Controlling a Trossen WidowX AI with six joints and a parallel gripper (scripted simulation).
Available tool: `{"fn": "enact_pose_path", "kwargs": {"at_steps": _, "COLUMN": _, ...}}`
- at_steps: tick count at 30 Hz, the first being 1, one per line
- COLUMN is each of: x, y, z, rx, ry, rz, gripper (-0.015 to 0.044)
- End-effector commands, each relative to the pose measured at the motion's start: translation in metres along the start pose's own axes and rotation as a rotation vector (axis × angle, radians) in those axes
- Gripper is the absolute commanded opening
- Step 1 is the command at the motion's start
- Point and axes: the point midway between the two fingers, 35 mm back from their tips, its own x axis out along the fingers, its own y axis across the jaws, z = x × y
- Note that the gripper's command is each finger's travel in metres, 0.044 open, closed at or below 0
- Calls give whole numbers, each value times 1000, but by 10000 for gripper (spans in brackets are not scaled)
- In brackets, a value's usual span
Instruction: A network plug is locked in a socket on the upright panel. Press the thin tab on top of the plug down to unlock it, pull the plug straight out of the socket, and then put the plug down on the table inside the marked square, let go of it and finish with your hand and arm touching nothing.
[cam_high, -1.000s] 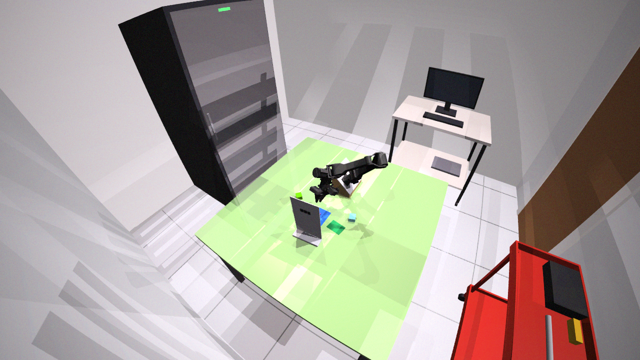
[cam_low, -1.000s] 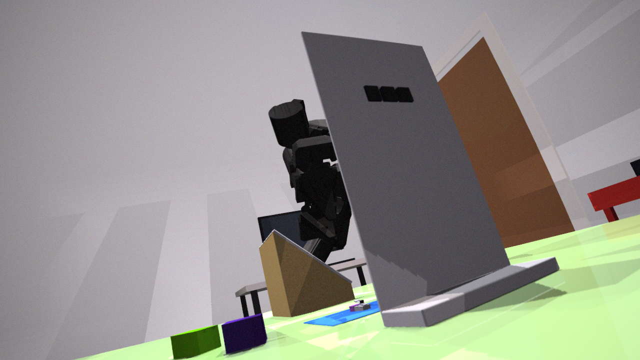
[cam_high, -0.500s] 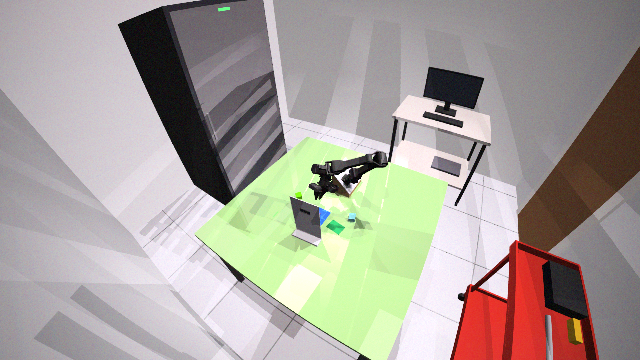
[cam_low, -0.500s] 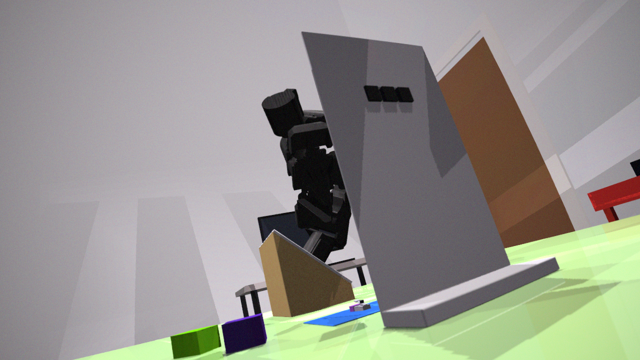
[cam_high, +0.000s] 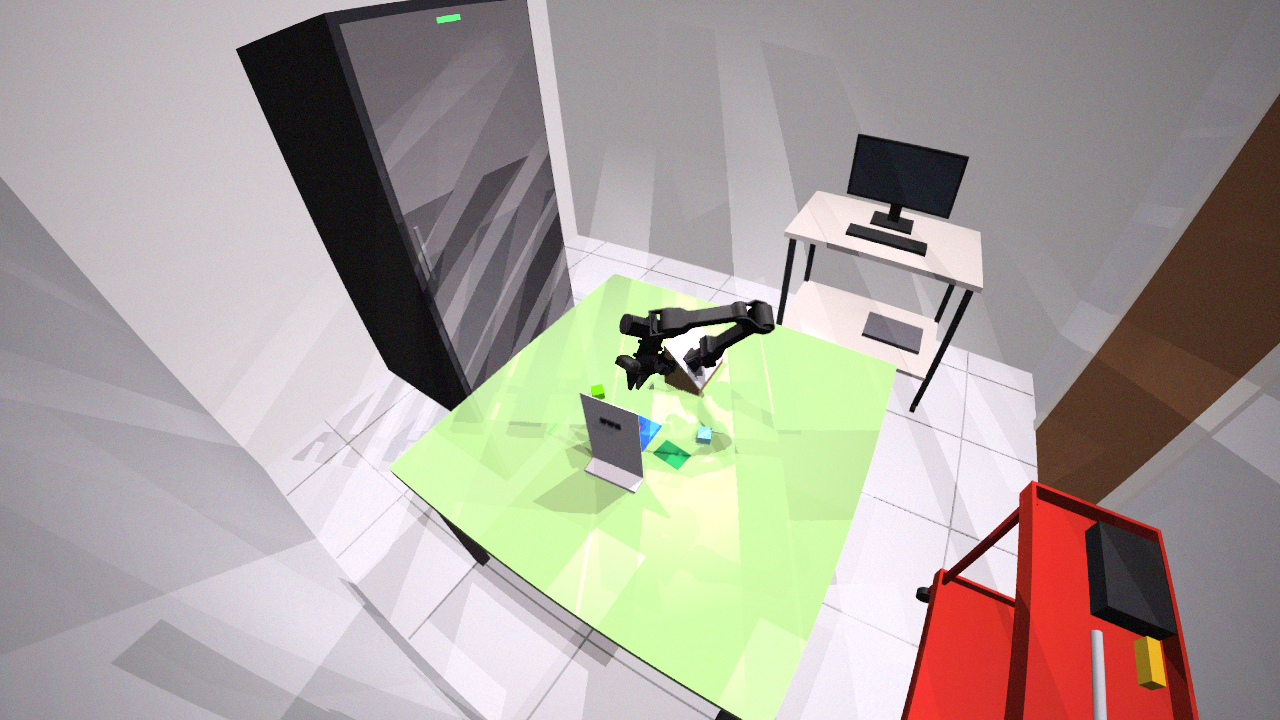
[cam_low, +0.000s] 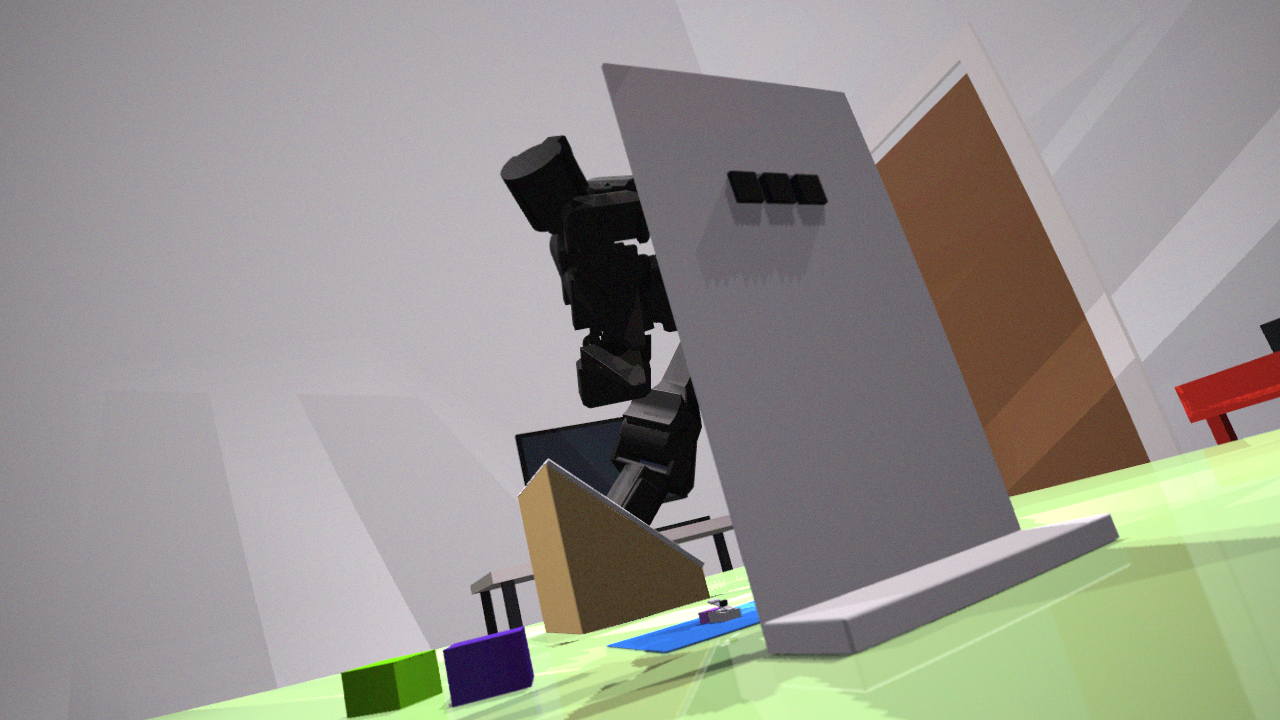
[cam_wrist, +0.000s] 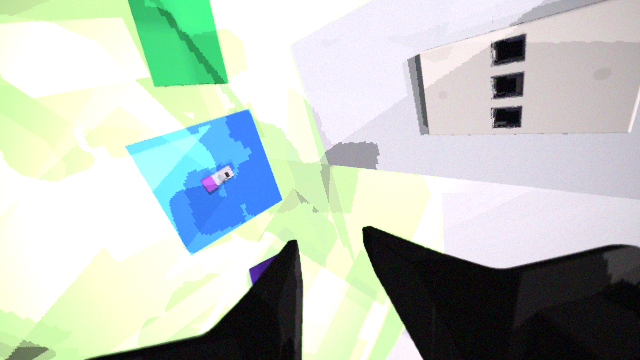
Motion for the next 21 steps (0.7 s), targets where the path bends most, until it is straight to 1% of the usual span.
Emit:
{"fn": "enact_pose_path", "kwargs": {"at_steps": 1, "x": -11, "y": -8, "z": 1, "rx": -8, "ry": -5, "rz": -4, "gripper": 156}}
{"fn": "enact_pose_path", "kwargs": {"at_steps": 14, "x": -43, "y": -23, "z": 5, "rx": -15, "ry": -11, "rz": -8, "gripper": 156}}
{"fn": "enact_pose_path", "kwargs": {"at_steps": 21, "x": -43, "y": -23, "z": 5, "rx": -15, "ry": -11, "rz": -8, "gripper": 340}}
